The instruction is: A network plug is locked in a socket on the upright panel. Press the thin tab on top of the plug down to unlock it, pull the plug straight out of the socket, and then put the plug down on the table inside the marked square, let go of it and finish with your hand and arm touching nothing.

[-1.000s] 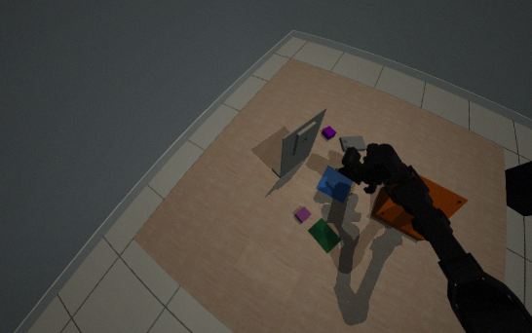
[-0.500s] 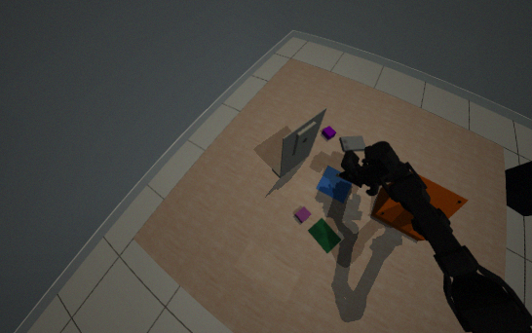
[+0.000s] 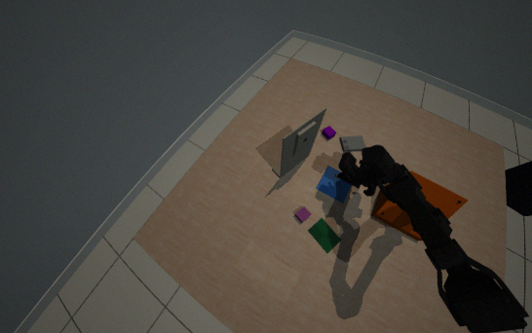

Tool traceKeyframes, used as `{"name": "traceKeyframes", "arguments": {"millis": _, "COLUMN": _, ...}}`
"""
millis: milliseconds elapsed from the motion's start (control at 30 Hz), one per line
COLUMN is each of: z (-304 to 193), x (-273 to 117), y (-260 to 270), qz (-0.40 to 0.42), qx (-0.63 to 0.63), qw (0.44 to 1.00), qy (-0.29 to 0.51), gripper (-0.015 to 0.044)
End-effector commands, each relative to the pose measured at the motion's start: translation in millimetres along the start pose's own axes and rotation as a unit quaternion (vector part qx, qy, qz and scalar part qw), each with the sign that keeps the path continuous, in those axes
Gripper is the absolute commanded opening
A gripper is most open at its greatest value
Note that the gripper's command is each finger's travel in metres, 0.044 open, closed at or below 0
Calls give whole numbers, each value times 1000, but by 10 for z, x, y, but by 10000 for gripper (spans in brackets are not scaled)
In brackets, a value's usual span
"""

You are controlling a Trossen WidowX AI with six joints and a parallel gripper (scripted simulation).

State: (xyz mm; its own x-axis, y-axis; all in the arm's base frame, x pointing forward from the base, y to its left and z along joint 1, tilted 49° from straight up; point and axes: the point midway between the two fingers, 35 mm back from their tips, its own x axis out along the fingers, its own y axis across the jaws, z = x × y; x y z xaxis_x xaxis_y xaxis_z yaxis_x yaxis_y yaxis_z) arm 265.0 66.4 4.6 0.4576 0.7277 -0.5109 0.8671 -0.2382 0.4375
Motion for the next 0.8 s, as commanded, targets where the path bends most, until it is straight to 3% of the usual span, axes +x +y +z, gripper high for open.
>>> {"name": "traceKeyframes", "arguments": {"millis": 0, "z": 12, "x": 41, "y": -57, "qz": -4, "qx": 6, "qw": 1000, "qy": -1, "gripper": 0}}
{"name": "traceKeyframes", "arguments": {"millis": 767, "z": 3, "x": 211, "y": -184, "qz": -4, "qx": 6, "qw": 1000, "qy": -1, "gripper": 0}}
